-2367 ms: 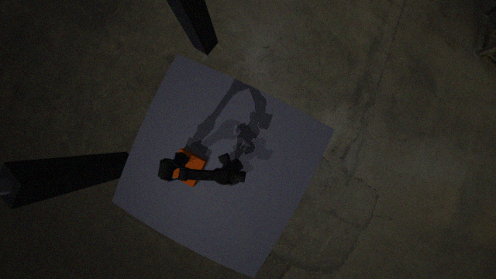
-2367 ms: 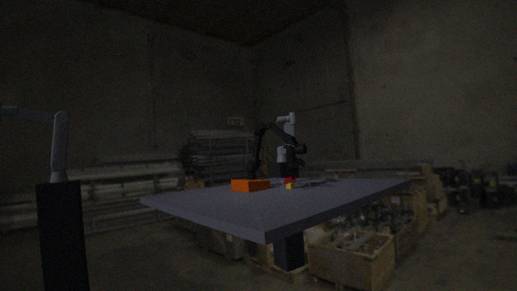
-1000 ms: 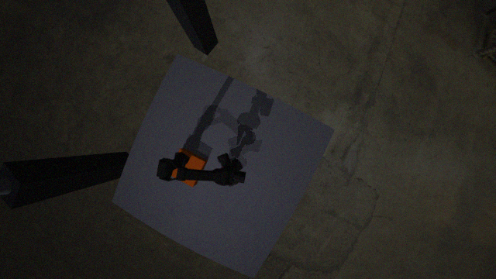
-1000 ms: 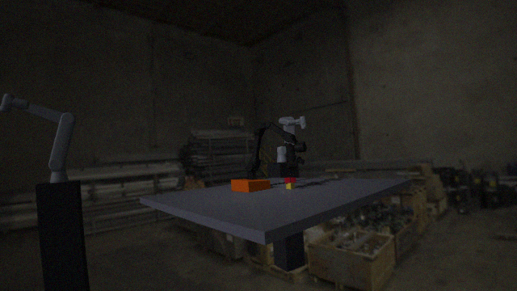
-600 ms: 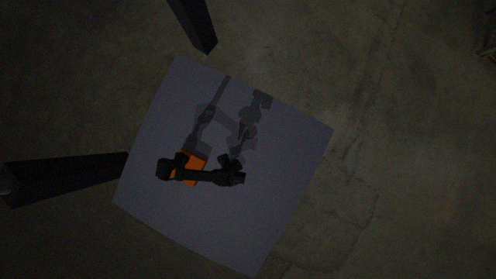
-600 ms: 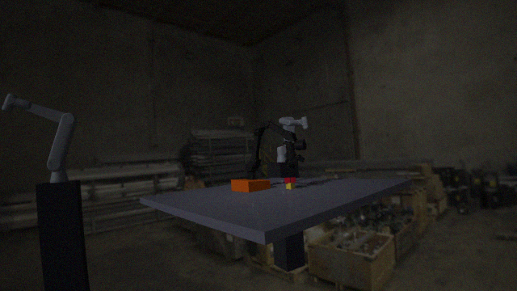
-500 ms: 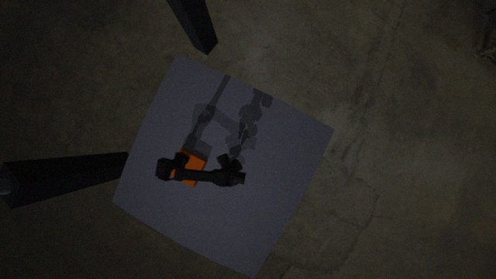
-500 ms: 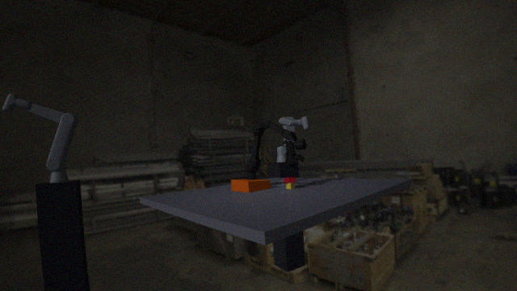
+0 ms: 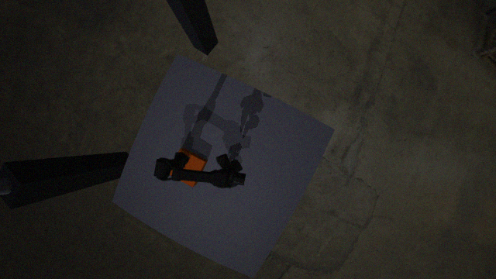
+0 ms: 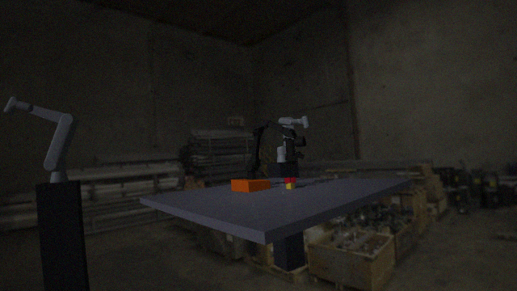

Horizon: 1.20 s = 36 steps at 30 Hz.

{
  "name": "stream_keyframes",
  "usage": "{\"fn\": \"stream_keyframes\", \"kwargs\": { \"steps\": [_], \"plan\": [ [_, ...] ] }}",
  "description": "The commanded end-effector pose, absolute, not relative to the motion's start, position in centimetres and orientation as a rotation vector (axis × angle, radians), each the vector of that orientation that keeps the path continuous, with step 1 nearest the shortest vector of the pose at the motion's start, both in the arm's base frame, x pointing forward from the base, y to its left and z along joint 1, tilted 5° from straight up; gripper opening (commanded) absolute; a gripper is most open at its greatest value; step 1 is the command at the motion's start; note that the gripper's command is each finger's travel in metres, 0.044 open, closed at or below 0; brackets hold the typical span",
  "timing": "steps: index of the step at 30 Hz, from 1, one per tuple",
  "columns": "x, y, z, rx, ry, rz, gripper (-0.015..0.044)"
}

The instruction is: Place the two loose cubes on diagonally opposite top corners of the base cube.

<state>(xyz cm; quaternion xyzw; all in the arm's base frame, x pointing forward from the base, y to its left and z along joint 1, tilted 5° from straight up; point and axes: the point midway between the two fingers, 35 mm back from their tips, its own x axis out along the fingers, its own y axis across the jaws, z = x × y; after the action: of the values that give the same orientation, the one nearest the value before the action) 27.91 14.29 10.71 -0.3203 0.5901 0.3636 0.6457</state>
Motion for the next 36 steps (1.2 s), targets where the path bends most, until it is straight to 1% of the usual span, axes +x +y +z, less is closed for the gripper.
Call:
{"fn": "stream_keyframes", "kwargs": {
  "steps": [1,11,18,19,24,26,36],
  "plan": [
    [28.1,14.4,11.5,-0.730,1.327,0.828,0.0205],
    [28.1,14.3,12.1,-0.730,1.327,0.828,0.0205],
    [27.3,15.0,12.0,-0.728,1.344,0.828,0.0389],
    [26.6,16.0,12.1,-0.727,1.345,0.829,0.0400],
    [21.8,21.6,12.5,-0.722,1.345,0.834,0.0400],
    [20.3,22.9,12.7,-0.720,1.346,0.836,0.0400],
    [20.1,23.1,12.7,-0.720,1.346,0.836,0.0400]
  ]
}}
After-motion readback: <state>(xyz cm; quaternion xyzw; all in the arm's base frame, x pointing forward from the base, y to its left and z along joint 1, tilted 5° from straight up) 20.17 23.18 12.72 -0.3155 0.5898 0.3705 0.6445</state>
